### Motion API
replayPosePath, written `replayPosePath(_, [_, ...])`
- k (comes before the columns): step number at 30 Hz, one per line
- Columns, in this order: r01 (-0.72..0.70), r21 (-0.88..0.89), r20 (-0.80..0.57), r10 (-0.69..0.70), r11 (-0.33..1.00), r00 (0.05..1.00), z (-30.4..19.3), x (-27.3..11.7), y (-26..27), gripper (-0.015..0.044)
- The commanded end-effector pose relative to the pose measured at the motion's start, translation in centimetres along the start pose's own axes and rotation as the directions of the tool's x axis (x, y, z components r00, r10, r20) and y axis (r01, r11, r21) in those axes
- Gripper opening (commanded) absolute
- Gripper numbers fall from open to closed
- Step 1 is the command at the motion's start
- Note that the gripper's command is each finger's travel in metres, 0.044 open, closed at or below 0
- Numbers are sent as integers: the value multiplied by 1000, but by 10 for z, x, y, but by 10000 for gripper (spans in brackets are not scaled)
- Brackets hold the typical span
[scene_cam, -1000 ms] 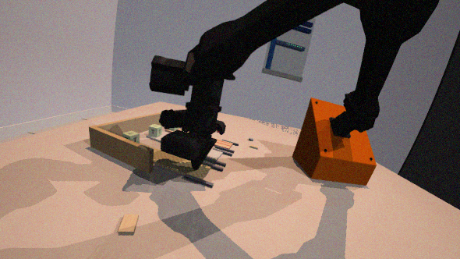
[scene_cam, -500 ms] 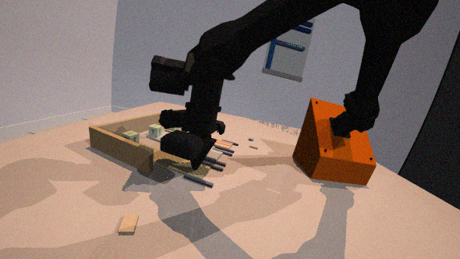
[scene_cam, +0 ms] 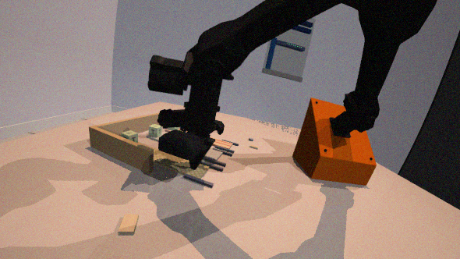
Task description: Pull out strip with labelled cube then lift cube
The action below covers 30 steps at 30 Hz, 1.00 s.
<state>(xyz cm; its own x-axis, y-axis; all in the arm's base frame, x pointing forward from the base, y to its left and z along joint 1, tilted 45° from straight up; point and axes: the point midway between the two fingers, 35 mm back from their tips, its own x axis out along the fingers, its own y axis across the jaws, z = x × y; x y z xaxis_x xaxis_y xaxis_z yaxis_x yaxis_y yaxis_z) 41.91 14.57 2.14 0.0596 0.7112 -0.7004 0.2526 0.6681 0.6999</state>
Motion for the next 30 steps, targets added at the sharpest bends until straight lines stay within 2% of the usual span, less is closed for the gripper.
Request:
replayPosePath(1, [6, 1, -4, -6, 1000, 1000, 0, 4, 0, 0])
replayPosePath(30, [6, 2, -5, -6, 1000, 1000, -36, 6, 1, 0])
